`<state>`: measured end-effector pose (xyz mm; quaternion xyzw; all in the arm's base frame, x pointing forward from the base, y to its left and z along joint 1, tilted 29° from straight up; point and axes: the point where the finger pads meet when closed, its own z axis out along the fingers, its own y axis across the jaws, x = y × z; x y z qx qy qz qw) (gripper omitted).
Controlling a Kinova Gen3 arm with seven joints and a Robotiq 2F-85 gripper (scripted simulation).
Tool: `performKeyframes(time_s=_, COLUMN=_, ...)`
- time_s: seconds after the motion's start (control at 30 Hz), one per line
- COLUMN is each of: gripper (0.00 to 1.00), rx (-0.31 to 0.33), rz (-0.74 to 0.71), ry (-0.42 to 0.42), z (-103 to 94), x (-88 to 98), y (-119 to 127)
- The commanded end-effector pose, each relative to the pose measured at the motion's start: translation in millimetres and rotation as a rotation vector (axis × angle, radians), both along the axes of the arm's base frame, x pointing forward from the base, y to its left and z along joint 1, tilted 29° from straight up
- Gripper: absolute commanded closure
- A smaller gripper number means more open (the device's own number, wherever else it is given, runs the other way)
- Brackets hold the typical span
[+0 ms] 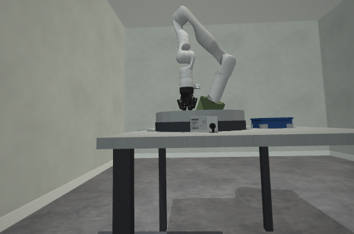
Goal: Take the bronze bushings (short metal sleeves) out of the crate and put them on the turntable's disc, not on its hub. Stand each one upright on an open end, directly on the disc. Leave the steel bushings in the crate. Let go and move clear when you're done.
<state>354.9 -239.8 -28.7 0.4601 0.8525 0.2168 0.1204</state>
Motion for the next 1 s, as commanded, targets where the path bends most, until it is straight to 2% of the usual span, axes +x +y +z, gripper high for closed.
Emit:
performKeyframes(time_s=0.0, gripper=1.00, rx=-0.001, rz=-0.001, ry=0.000, z=0.4, x=0.0, y=-0.6)
performKeyframes(time_s=0.8, gripper=1.00, rx=-0.001, rz=-0.001, ry=0.000, z=0.4, x=0.0, y=-0.6)
performKeyframes(time_s=0.83, gripper=0.60, rx=-0.001, rz=-0.001, ry=0.000, z=0.4, x=0.0, y=-0.6)
performKeyframes(time_s=0.97, gripper=0.60, rx=-0.001, rz=-0.001, ry=0.000, z=0.4, x=0.0, y=-0.6)
